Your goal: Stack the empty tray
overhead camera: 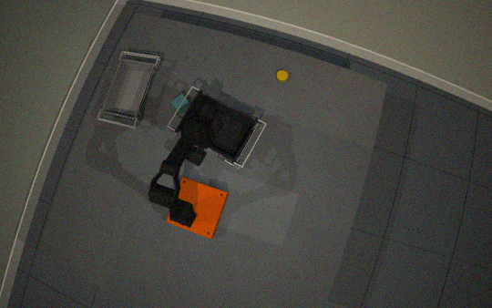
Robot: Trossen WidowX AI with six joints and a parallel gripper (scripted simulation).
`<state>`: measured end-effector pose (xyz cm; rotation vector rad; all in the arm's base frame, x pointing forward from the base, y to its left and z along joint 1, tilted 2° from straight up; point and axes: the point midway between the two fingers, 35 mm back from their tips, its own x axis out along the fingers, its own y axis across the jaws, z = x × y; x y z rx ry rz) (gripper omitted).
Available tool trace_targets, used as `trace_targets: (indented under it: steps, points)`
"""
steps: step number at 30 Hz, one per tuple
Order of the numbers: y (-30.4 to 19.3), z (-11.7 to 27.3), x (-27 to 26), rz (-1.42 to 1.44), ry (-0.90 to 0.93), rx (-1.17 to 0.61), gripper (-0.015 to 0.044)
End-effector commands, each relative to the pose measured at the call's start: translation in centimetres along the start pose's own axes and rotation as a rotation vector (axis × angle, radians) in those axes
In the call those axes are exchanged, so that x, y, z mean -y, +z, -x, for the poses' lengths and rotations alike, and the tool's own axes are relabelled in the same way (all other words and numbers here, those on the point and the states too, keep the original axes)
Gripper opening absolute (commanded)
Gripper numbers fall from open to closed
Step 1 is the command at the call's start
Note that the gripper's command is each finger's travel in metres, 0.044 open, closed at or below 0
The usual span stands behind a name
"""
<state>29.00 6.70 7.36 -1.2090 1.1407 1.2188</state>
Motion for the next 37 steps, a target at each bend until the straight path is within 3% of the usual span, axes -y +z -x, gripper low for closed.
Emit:
trace_targets:
  steps: [1,8,18,37]
  points:
    - [0.0,-0.2,-0.2,-0.002,0.011,0.004,0.0337]
    - [0.0,-0.2,-0.2,-0.002,0.011,0.004,0.0440]
    - [0.0,0.8,0.2,0.000,0.002,0.000,0.0440]
    - [-0.1,10.6,0.2,-0.002,0.010,0.003,0.0440]
